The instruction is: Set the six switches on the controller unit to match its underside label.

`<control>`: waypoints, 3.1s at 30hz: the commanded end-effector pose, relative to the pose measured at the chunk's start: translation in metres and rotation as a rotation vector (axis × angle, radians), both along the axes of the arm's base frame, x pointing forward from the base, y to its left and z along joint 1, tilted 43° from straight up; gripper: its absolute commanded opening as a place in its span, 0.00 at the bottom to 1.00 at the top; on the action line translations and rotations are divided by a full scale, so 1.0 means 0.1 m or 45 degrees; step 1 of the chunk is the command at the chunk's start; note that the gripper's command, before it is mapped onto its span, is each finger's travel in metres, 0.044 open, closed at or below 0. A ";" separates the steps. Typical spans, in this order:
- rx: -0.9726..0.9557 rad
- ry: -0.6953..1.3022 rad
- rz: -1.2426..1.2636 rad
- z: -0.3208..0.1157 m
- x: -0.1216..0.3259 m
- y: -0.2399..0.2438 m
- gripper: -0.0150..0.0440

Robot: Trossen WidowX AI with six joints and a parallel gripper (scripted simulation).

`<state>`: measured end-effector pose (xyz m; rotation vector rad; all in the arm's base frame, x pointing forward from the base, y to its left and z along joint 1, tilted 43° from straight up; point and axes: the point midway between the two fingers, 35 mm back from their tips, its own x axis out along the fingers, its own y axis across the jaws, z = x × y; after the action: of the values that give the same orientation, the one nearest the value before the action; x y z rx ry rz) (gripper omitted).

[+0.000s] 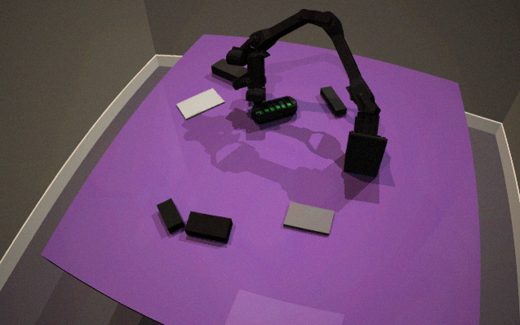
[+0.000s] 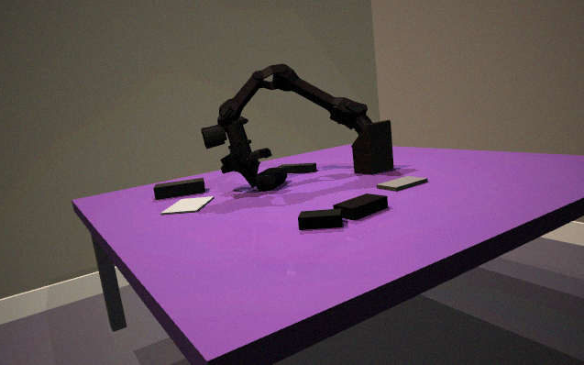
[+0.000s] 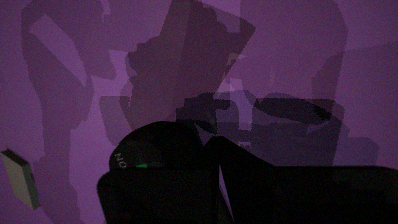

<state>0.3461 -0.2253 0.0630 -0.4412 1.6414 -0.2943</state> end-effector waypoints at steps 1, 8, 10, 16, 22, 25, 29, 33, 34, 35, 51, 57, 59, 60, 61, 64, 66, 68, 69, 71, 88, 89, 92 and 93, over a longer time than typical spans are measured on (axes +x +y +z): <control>0.014 0.015 -0.007 -0.07 -0.05 0.05 0.25; 0.014 0.016 -0.007 -0.12 -0.08 0.10 0.25; 0.014 0.016 -0.007 -0.13 -0.08 0.11 0.25; 0.015 0.016 -0.007 -0.17 -0.11 0.15 0.25; 0.007 0.005 -0.003 0.38 0.05 0.01 0.25; 0.011 0.010 -0.006 0.69 0.06 -0.04 0.25; 0.012 0.011 -0.007 0.76 0.06 -0.05 0.25; -0.014 0.020 0.027 0.74 0.04 -0.01 0.25; -0.031 0.025 0.050 0.73 0.02 0.01 0.25; -0.049 0.031 0.072 0.72 -0.01 0.04 0.25; -0.323 0.133 0.396 0.47 -0.53 0.45 0.25; -0.422 0.148 0.475 0.33 -0.77 0.57 0.25; -0.456 0.159 0.504 0.28 -0.87 0.61 0.25; -0.473 0.164 0.518 0.26 -0.91 0.63 0.25; -0.492 0.176 0.536 0.24 -0.96 0.65 0.25; -0.548 0.211 0.587 0.18 -1.11 0.69 0.25; -0.584 0.235 0.620 0.13 -1.22 0.72 0.25; -0.620 0.258 0.653 0.08 -1.33 0.75 0.25; -0.634 0.267 0.667 0.06 -1.38 0.77 0.25; -0.645 0.274 0.678 0.04 -1.41 0.78 0.25; -0.639 0.274 0.678 -0.14 -1.40 0.63 0.25; -0.639 0.274 0.678 -0.15 -1.40 0.62 0.25; -0.639 0.274 0.679 -0.19 -1.41 0.59 0.25; -0.639 0.274 0.679 -0.20 -1.41 0.58 0.25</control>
<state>0.2072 -0.1646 0.0486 -1.2981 1.5673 -0.2714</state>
